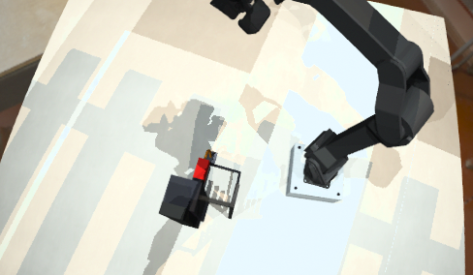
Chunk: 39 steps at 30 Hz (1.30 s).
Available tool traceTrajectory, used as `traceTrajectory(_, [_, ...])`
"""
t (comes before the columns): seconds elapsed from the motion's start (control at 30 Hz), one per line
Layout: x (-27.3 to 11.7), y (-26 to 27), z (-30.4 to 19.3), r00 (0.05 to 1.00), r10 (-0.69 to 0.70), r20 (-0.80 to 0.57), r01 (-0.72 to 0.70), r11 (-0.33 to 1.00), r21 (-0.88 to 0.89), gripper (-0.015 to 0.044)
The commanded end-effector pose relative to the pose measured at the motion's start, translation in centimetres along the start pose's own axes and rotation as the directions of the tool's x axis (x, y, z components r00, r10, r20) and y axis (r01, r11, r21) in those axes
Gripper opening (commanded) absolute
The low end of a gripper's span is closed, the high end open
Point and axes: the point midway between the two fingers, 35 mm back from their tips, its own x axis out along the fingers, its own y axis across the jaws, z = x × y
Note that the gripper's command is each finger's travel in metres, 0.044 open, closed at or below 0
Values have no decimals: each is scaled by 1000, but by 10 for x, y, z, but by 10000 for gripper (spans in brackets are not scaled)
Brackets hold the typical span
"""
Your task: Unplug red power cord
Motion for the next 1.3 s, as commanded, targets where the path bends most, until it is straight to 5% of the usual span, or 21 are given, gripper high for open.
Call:
traceTrajectory(0.0, [31, -28, -56, 984, -136, -112, 135, 991, -17, 160])
traceTrajectory(0.27, [61, -107, -165, 871, -432, -232, 406, 901, -152, 160])
traceTrajectory(0.5, [56, -193, -229, 732, -659, -174, 599, 743, -297, 160])
traceTrajectory(1.27, [48, -197, -253, 727, -664, -173, 603, 739, -301, 160])
